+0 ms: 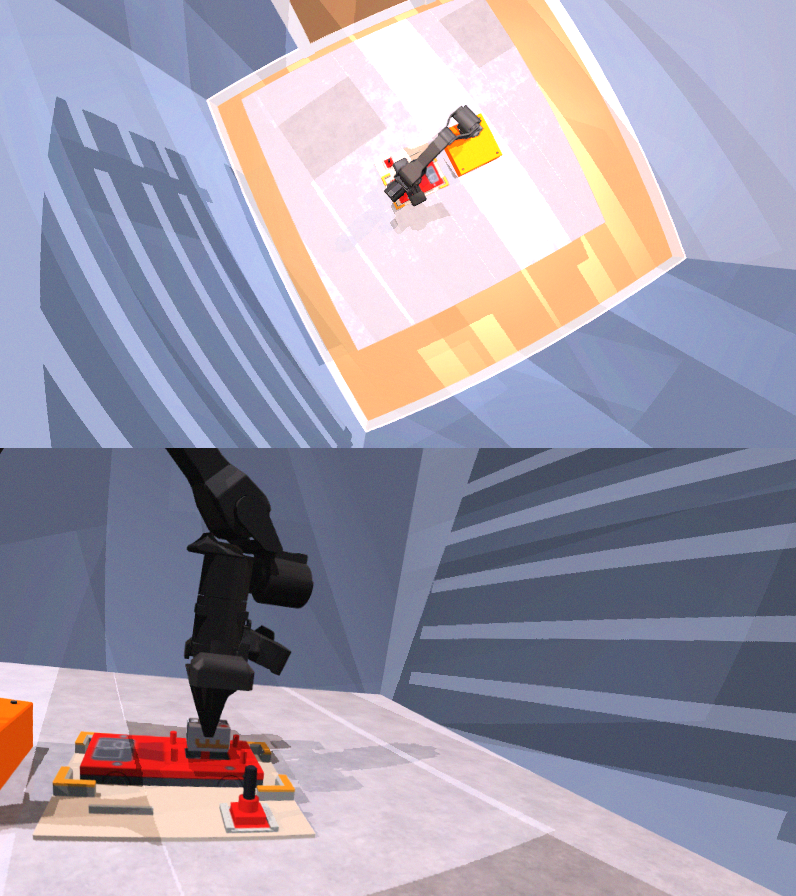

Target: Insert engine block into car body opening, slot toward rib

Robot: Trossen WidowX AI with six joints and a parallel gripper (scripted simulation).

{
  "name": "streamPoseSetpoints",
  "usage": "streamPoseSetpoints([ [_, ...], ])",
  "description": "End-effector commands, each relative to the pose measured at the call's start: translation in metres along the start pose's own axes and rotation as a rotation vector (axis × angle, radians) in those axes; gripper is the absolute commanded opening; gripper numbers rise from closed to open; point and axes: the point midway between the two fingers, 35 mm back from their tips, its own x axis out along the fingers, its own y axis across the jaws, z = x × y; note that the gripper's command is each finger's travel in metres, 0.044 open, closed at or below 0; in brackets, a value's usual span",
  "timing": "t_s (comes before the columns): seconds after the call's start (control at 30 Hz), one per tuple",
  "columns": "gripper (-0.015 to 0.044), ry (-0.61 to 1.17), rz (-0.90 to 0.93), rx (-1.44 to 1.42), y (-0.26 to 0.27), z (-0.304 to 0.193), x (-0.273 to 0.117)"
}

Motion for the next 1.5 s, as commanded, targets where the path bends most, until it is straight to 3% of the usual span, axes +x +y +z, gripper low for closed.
streamPoseSetpoints([
  [0.0,0.0159,-0.003,-0.003,-0.004,-0.001,0.001,0.001],
  [1.23,0.0159,-0.003,-0.003,0.006,-0.001,0.001,0.013],
  [1.47,0.0343,0.000,0.000,0.002,0.000,0.000,0.012],
])
